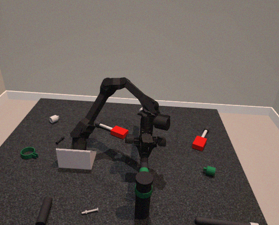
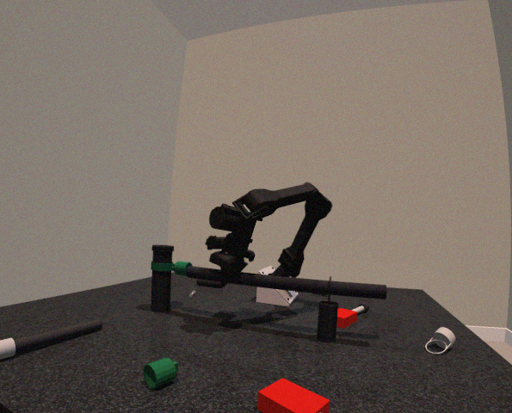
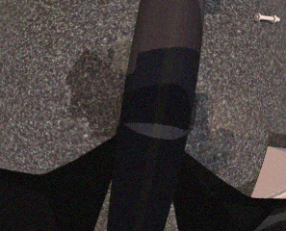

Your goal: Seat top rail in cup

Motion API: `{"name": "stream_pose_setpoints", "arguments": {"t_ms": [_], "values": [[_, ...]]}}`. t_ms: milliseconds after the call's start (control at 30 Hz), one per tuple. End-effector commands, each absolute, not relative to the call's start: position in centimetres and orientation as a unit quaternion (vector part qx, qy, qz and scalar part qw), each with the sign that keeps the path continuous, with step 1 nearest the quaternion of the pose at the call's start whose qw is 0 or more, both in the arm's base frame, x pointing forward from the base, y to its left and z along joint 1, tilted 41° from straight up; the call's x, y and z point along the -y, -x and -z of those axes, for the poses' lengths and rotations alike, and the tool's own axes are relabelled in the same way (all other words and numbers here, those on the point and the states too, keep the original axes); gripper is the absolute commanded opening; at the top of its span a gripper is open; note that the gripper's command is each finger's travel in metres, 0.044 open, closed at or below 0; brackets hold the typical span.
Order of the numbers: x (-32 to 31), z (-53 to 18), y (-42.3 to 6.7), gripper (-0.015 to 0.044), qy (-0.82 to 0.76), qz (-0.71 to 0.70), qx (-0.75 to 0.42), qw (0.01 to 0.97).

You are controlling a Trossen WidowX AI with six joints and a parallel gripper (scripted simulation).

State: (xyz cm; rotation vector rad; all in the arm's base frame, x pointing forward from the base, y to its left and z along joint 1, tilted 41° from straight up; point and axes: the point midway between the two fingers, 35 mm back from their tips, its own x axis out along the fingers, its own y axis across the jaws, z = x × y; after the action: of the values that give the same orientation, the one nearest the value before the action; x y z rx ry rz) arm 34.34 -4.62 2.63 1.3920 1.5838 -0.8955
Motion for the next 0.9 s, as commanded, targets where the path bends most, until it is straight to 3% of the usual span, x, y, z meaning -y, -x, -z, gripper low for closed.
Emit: {"name": "stream_pose_setpoints", "arguments": {"t_ms": [0, 867], "values": [[4.84, -2.67, -34.34, 0.0, -0.553, 0.358, -0.628, 0.414], [5.26, -2.65, -34.35, 0.0, -0.552, 0.36, -0.627, 0.416]]}}
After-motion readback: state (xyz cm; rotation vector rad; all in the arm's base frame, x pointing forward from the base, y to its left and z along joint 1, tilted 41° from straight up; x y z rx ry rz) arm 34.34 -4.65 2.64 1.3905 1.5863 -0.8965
